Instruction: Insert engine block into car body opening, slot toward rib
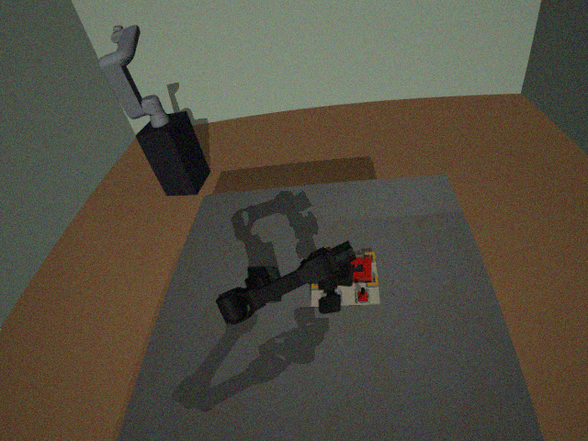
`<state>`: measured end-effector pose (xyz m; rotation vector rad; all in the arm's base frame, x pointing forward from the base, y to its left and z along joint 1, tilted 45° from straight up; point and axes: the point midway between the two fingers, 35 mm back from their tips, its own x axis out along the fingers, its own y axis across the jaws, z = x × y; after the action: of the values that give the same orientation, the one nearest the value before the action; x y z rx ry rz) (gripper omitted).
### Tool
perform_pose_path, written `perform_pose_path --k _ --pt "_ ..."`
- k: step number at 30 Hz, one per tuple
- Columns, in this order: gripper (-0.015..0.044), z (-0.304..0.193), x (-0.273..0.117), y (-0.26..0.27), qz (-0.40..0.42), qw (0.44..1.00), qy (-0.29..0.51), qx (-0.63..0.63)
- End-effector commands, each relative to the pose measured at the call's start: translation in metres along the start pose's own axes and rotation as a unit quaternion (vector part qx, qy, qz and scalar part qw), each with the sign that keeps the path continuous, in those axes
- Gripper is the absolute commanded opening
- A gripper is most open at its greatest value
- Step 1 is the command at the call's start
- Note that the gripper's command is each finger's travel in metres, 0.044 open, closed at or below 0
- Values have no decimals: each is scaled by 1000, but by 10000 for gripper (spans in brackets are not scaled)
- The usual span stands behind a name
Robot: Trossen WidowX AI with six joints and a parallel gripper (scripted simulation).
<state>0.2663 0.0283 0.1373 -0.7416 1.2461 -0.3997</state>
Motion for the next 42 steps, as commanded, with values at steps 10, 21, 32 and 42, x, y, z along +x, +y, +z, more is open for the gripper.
perform_pose_path --k 10,21,32,42 --pt "0 -16 3 -1 3 977 -213 -6" --pt "0 -25 7 -2 -5 935 -354 -6" --pt "0 -29 18 -2 -4 919 -395 -6" --pt "0 -34 39 -3 -6 915 -403 -6"
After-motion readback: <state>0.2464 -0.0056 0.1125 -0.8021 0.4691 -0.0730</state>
